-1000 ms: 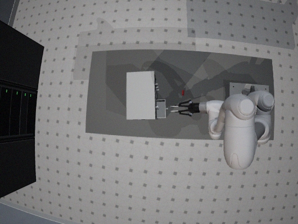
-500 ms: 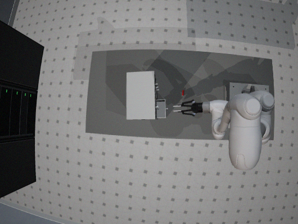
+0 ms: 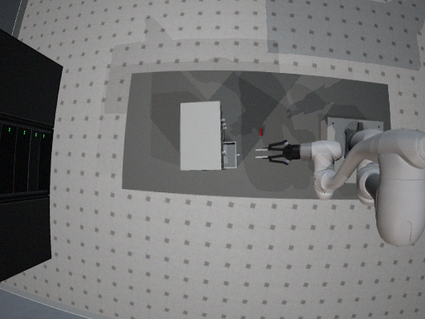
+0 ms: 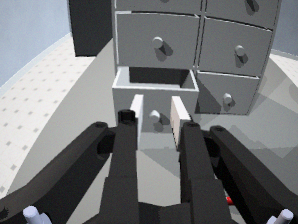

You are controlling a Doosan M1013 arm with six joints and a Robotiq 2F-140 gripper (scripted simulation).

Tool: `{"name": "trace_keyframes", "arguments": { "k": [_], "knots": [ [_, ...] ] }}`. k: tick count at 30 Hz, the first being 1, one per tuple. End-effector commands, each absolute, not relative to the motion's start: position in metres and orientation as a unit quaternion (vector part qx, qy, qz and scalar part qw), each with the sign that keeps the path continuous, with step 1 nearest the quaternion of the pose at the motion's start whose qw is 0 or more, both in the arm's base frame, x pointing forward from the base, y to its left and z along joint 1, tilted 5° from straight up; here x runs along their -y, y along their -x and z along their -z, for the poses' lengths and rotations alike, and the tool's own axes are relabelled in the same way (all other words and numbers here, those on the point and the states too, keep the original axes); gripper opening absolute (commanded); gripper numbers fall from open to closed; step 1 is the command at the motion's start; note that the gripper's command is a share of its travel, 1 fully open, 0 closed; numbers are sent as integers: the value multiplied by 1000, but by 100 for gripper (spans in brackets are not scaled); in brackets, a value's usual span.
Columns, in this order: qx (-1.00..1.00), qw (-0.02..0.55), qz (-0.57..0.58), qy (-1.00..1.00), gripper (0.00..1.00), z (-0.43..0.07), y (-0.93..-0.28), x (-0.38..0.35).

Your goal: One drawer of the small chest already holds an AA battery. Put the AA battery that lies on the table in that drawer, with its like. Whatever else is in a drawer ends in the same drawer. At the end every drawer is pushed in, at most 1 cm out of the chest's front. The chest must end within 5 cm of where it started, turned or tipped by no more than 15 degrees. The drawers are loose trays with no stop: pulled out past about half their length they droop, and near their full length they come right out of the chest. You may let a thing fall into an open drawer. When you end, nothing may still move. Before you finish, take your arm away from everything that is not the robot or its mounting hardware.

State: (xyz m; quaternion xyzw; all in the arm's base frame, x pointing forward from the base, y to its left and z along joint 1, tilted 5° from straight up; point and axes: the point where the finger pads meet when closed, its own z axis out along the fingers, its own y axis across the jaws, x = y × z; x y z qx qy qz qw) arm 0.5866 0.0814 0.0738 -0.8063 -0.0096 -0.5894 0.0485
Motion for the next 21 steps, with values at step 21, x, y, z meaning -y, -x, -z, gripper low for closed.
{"name": "trace_keyframes", "arguments": {
  "k": [21],
  "knots": [
    [14, 48, 509, 859, 20, -90, -570, -79]
  ]
}}
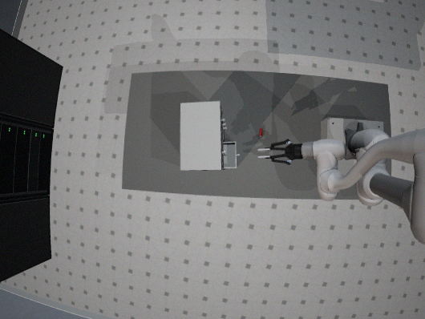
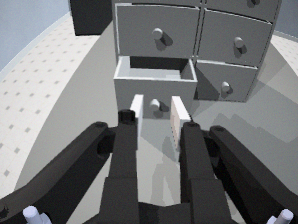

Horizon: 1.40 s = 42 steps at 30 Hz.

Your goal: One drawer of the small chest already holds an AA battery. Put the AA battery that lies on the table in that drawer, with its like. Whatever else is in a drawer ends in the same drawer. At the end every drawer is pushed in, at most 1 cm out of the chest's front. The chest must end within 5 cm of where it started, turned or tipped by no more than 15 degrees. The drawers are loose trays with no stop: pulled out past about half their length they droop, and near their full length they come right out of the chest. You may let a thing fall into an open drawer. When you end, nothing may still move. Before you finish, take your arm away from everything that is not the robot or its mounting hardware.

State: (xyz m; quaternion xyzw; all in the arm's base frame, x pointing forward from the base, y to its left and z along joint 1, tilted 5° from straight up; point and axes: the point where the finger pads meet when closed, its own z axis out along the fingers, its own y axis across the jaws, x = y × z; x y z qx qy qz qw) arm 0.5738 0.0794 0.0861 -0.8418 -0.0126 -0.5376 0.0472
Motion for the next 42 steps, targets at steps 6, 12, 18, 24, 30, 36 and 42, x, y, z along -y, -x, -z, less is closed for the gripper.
{"name": "trace_keyframes", "arguments": {
  "k": [6, 12, 18, 24, 30, 36, 42],
  "knots": [
    [17, 47, 454, 890, 20, -100, -559, -78],
    [22, 48, 384, 922, 20, -112, -545, -78],
    [24, 50, 364, 930, 20, -115, -541, -79],
    [22, 45, 355, 934, 20, -117, -540, -75],
    [24, 47, 337, 940, 20, -121, -537, -77],
    [25, 43, 288, 956, 20, -128, -528, -74],
    [29, 40, 198, 979, 20, -143, -512, -71]
  ]
}}
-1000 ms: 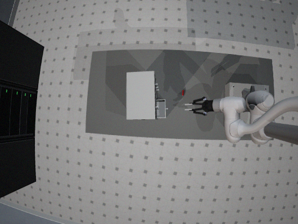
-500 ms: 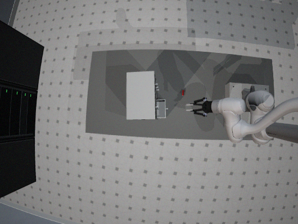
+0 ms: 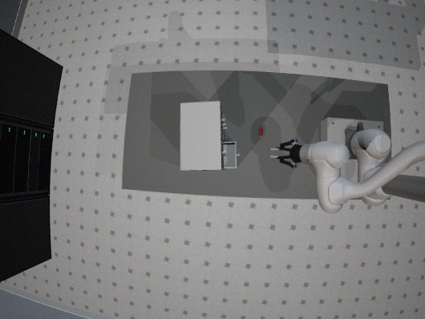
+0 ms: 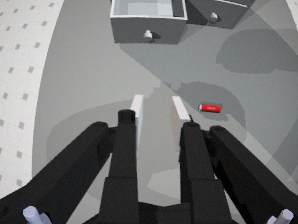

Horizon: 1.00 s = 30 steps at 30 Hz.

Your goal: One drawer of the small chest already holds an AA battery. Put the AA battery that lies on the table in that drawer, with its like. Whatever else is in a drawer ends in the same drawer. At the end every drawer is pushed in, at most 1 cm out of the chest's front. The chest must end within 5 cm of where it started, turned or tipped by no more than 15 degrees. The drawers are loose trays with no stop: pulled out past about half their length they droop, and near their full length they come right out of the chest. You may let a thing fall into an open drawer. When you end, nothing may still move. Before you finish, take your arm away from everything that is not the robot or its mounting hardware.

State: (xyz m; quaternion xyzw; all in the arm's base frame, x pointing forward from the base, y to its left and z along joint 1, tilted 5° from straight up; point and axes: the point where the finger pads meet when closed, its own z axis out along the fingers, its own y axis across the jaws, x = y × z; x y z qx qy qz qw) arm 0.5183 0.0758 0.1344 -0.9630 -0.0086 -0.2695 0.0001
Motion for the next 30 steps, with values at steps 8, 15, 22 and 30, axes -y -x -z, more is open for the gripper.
{"name": "trace_keyframes", "arguments": {
  "k": [8, 15, 22, 30],
  "knots": [
    [34, 36, 65, 997, 20, -164, -488, -68],
    [35, 35, 29, 998, 20, -169, -482, -67],
    [36, 34, 20, 999, 20, -171, -481, -67],
    [36, 34, 20, 999, 20, -171, -481, -67]
  ]
}}
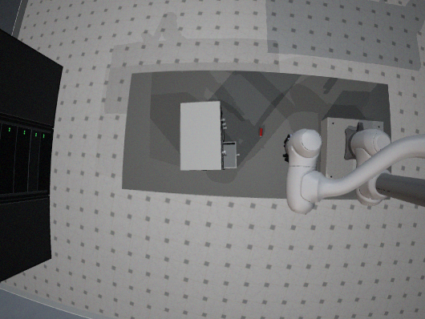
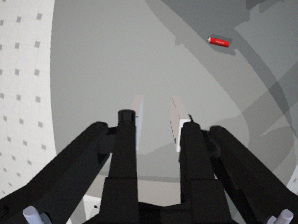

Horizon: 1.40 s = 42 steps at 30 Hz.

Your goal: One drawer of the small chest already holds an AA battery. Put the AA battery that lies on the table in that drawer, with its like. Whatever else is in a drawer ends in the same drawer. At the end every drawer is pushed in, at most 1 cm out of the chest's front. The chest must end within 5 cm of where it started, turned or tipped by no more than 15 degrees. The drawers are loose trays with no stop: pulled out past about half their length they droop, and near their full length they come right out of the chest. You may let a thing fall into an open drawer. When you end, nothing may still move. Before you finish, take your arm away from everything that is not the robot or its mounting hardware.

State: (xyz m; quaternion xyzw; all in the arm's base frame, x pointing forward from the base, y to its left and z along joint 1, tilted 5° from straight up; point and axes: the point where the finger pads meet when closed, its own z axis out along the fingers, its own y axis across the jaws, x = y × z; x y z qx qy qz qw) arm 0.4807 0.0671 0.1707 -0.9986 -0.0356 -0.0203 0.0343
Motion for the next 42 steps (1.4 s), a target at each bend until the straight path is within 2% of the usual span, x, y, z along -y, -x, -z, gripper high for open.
{"name": "trace_keyframes", "arguments": {
  "k": [1, 2, 3, 42],
  "knots": [
    [36, 34, 20, 999, 20, -171, -481, -67],
    [36, 34, 20, 999, 20, -171, -481, -67],
    [36, 34, 20, 999, 100, -171, -481, -67],
    [36, 34, 20, 999, 100, -173, -481, -67]
  ]
}}
